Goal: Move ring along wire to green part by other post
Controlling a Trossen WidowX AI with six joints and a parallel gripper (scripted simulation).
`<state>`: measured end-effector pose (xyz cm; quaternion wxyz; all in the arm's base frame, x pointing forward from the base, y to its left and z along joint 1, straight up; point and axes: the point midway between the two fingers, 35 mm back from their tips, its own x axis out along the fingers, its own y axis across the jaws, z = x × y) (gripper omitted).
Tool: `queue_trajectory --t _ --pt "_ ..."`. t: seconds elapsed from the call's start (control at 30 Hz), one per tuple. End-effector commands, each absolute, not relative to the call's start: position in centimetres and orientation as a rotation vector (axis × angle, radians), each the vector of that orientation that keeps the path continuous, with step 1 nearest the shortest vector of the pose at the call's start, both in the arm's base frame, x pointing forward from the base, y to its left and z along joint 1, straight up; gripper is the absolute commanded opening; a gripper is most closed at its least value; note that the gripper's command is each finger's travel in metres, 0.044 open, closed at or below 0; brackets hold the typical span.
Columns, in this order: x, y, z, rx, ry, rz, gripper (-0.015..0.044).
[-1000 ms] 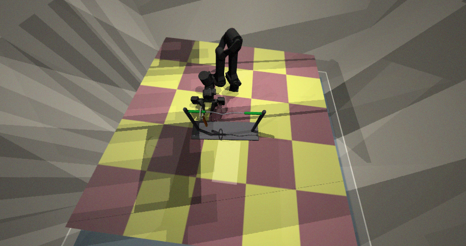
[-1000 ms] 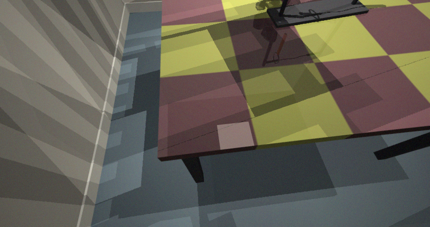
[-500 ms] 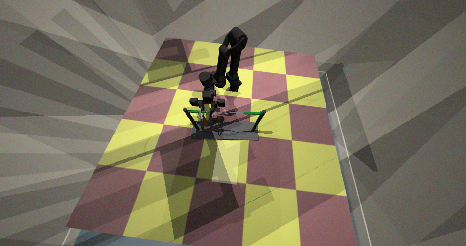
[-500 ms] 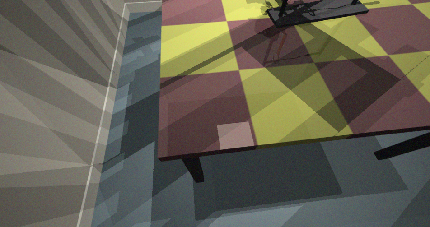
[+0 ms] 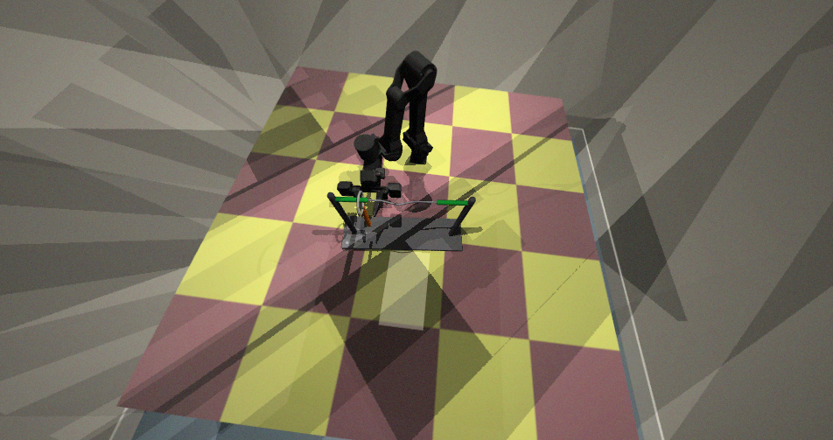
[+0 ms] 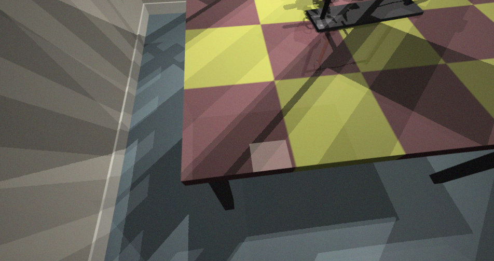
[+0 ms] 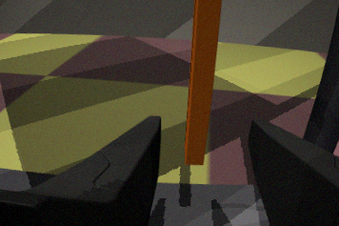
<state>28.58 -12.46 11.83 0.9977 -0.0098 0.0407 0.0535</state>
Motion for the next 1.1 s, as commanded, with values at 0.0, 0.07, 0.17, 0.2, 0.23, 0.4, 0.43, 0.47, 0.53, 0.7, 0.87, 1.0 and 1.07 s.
queue_trajectory --t 0.0,0.07,0.17,0.2,0.23,0.4,0.43,0.47,0.53,0.7,0.87,1.0,1.07 --pt "29.2 -12.5 11.8 -0.018 0.079 0.104 0.0160" --pt "29.6 -12.5 11.8 -0.018 0.079 0.104 0.0160" --pt "30.0 -12.4 11.8 -0.018 0.079 0.104 0.0160" --pt "30.2 -12.4 11.8 -0.018 0.078 0.104 0.0160" --pt "30.3 -12.4 11.8 -0.018 0.078 0.104 0.0160" --pt "31.1 -12.2 11.7 -0.018 0.077 0.104 0.0160" --pt "31.2 -12.2 11.7 -0.018 0.077 0.104 0.0160" --pt "31.4 -12.2 11.7 -0.017 0.076 0.104 0.0160" --pt "31.7 -12.1 11.6 -0.017 0.076 0.104 0.0160" --pt "32.5 -11.9 11.6 -0.017 0.074 0.104 0.0160" --pt "32.9 -11.7 11.5 -0.016 0.073 0.104 0.0160" --pt "32.9 -11.7 11.5 -0.016 0.073 0.104 0.0160" --pt "32.9 -11.7 11.5 -0.016 0.073 0.104 0.0160"
